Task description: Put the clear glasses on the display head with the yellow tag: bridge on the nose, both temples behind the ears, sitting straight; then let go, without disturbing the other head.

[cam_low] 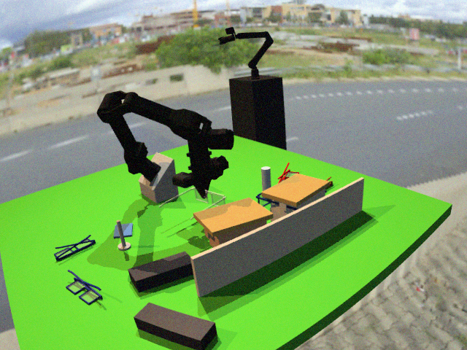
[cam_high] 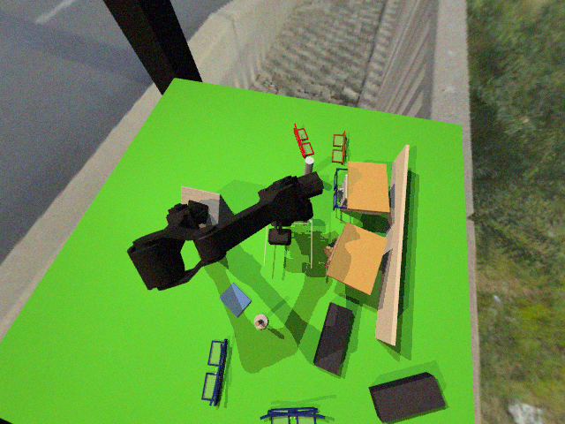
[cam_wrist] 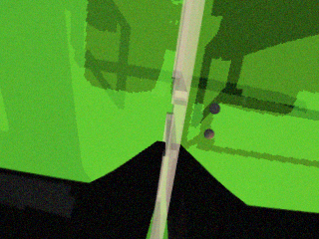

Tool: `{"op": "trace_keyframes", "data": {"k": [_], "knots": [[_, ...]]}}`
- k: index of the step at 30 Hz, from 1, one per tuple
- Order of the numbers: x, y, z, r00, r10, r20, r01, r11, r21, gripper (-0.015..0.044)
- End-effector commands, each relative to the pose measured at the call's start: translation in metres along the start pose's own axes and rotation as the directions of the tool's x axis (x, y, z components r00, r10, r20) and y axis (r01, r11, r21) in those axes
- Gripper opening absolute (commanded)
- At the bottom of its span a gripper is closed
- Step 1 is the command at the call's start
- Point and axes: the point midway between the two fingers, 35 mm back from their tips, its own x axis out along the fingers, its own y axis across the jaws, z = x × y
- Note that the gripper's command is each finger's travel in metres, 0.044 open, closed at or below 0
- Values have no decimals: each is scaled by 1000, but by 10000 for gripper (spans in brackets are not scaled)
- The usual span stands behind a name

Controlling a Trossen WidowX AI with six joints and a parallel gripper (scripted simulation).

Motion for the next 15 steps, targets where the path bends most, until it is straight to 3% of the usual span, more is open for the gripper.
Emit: {"op": "trace_keyframes", "data": {"k": [1,15], "knots": [[6,0,-2,1000,-8,-3,8,1000,-10,0],[19,-1,-3,1000,-9,-4,9,1000,-10,0]]}}
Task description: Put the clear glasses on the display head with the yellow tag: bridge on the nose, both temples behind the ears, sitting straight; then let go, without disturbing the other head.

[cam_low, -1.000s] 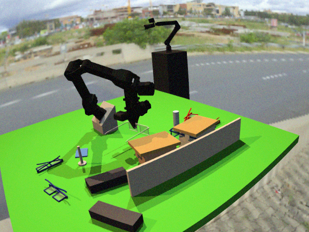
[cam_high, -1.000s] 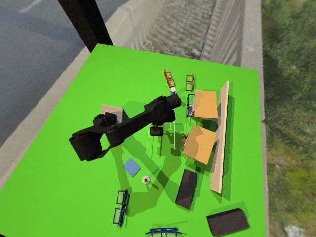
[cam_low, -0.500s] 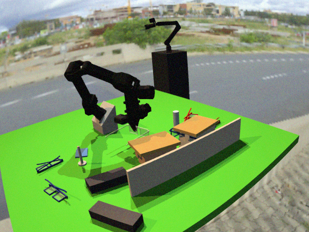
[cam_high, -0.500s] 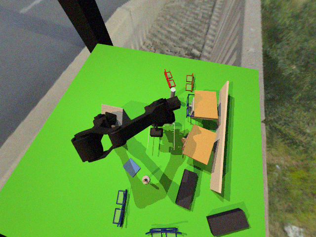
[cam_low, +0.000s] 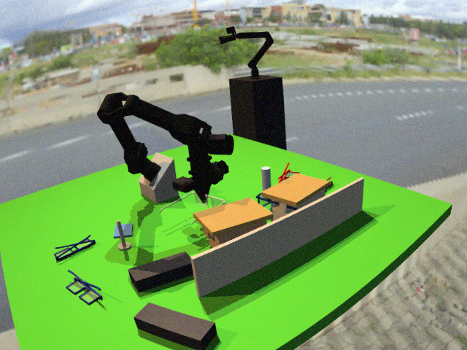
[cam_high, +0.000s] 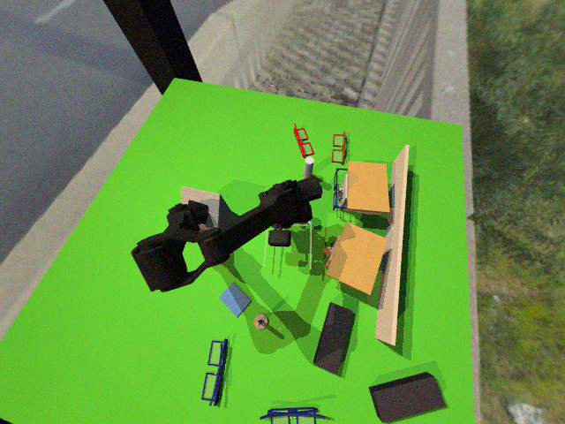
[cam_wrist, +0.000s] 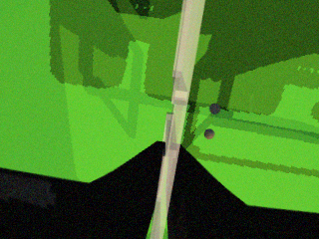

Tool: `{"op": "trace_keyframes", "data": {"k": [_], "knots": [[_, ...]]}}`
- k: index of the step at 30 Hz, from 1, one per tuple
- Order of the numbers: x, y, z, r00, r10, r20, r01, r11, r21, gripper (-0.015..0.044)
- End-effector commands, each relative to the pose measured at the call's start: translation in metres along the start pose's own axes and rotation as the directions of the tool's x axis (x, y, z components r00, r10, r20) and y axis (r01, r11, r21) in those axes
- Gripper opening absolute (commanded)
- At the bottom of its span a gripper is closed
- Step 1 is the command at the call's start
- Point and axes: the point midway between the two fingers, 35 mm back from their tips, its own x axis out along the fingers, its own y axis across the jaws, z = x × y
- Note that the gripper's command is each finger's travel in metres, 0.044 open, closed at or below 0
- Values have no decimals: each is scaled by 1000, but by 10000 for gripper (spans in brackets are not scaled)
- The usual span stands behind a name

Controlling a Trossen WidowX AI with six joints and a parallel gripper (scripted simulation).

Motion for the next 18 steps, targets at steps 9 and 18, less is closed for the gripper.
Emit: {"op": "trace_keyframes", "data": {"k": [9,18], "knots": [[13,-1,-4,1000,-9,-4,9,1000,-10,0],[21,-2,-5,1000,-11,-5,11,1000,-10,0]]}}
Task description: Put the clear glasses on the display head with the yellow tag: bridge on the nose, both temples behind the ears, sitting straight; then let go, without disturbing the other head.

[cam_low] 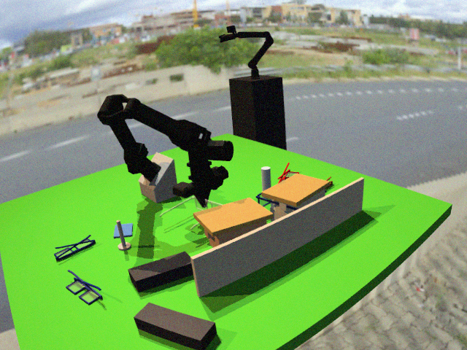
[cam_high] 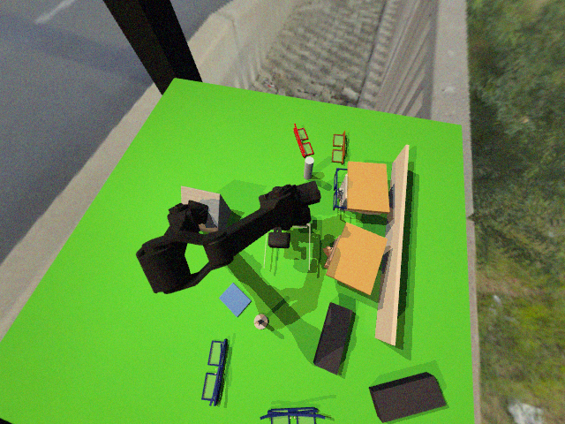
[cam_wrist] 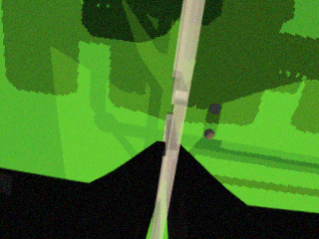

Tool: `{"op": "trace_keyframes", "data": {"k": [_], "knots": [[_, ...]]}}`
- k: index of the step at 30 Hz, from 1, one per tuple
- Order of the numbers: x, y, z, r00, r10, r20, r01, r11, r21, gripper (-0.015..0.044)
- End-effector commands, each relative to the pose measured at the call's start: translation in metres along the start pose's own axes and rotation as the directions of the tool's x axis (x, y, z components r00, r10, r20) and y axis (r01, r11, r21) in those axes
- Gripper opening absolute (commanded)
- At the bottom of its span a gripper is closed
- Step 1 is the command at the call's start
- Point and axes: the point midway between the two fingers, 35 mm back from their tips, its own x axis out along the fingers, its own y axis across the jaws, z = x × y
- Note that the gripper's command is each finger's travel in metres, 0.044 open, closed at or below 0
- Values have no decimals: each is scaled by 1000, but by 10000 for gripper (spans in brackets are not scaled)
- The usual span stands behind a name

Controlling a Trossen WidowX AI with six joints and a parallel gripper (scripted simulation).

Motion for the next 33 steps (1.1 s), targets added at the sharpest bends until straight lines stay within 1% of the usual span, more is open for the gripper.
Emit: {"op": "trace_keyframes", "data": {"k": [1,5,9,33], "knots": [[6,0,-3,1000,-8,-4,8,1000,-10,0],[7,-1,-3,1000,-8,-4,8,1000,-10,0],[4,0,-1,1000,-1,-1,1,1000,0,105],[-3,-10,-2,1000,-7,-3,7,1000,-8,107]]}}
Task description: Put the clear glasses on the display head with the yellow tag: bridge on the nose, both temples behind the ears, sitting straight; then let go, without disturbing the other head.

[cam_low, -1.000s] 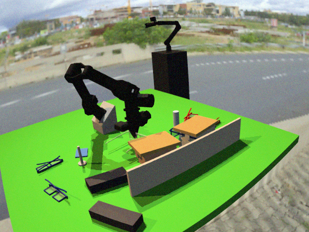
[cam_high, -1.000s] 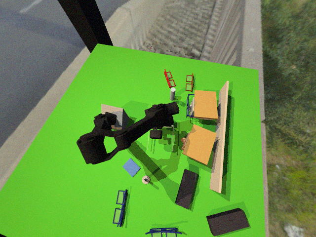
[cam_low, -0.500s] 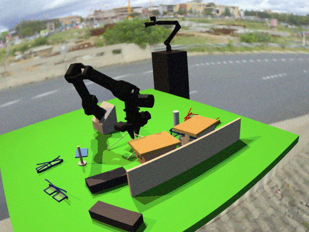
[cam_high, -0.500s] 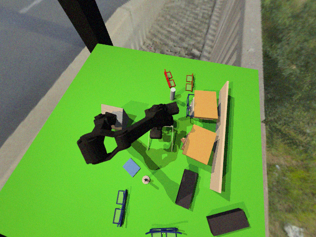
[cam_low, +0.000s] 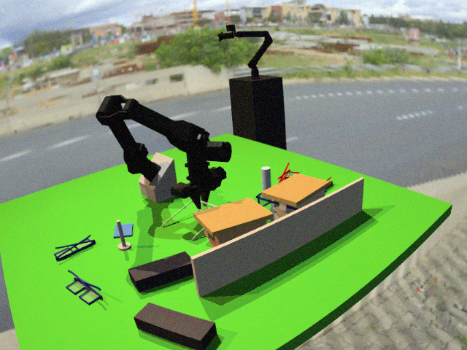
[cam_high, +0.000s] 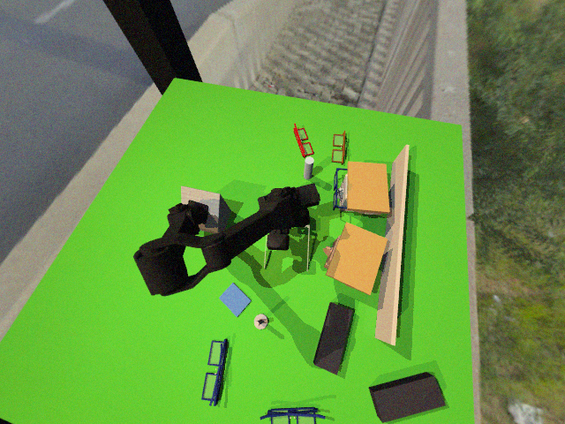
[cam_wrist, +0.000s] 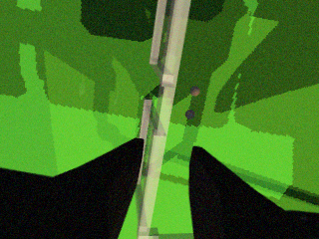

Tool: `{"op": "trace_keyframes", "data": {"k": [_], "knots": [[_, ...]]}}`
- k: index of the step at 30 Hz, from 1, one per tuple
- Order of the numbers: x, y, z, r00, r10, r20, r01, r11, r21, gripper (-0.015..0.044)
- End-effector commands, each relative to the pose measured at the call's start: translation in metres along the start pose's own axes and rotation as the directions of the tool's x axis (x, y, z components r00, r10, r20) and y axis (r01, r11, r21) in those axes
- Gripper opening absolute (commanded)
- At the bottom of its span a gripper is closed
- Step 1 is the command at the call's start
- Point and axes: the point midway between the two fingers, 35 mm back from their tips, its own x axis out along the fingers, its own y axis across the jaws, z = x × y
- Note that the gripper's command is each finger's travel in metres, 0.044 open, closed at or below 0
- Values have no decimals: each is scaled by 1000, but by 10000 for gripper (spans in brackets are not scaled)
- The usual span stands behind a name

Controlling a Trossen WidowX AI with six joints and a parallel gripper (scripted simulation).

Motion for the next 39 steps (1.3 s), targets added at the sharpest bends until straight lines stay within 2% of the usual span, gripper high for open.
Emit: {"op": "trace_keyframes", "data": {"k": [1,9,15,19,23,33,35,39], "knots": [[-4,-5,1,1000,-4,7,4,1000,-2,107],[-8,-6,1,1000,-4,7,4,1000,-4,107],[-52,6,1,1000,-2,7,2,1000,-4,107],[-54,6,0,1000,-2,7,2,1000,-4,107],[-47,6,1,1000,-8,11,8,1000,-18,200],[-53,0,2,1000,-3,7,3,1000,10,200],[-53,0,2,1000,-3,7,3,1000,10,148],[-53,0,2,1000,-3,7,3,1000,10,140]]}}
